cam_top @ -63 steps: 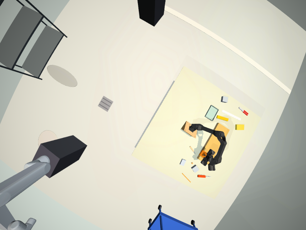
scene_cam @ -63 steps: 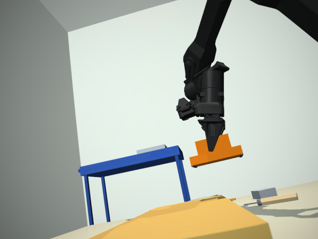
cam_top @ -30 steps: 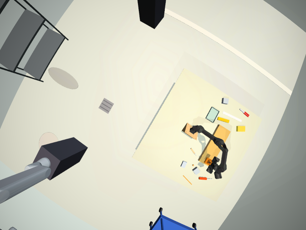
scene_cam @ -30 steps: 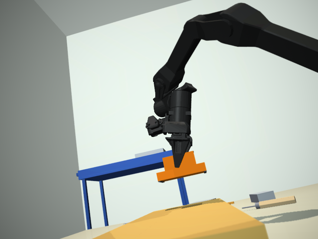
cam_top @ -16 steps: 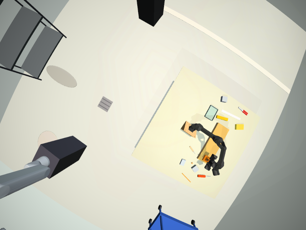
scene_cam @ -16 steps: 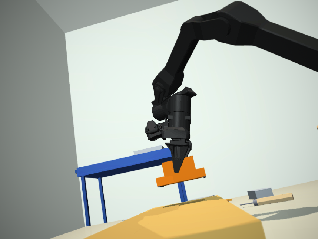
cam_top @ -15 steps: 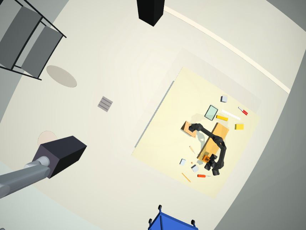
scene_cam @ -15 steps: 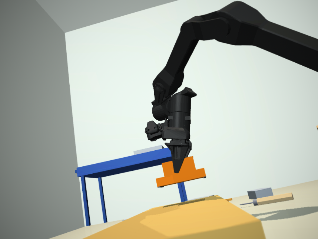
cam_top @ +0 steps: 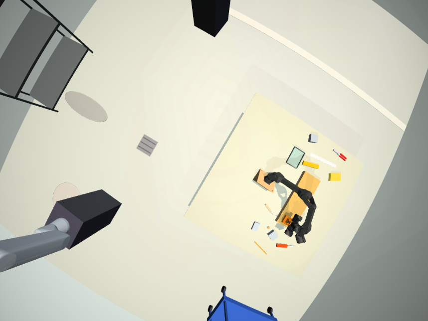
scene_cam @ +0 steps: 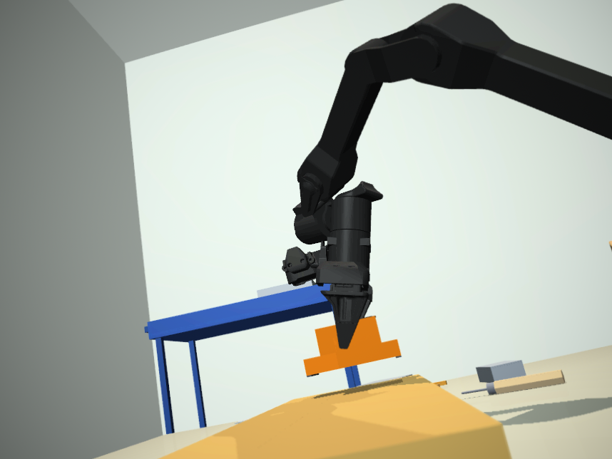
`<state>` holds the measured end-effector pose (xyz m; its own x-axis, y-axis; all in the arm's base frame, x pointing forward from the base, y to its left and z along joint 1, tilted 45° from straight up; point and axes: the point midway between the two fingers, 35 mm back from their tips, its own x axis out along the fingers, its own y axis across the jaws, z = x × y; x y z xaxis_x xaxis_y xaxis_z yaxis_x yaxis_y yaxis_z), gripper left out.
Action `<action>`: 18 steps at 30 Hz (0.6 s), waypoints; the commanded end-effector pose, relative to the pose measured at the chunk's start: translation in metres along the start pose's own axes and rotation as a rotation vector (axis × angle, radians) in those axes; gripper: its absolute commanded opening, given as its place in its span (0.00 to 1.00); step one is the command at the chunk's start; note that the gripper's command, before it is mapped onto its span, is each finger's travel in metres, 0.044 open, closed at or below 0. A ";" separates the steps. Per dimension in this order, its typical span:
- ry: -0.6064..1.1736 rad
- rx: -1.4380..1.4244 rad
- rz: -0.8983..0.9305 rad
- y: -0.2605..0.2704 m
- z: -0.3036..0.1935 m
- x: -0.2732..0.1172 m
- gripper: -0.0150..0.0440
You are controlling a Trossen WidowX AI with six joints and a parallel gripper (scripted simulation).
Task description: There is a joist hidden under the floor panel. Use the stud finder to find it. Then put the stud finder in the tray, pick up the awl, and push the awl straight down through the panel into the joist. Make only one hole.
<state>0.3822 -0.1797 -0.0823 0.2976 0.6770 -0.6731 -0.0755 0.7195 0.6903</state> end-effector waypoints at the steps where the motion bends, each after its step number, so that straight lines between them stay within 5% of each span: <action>1: -0.014 0.001 -0.002 -0.001 0.000 0.001 0.25; 18: -0.014 0.001 -0.001 0.000 -0.006 0.023 0.25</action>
<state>0.3828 -0.1632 -0.0980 0.2992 0.6768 -0.6726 -0.0769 0.7197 0.6900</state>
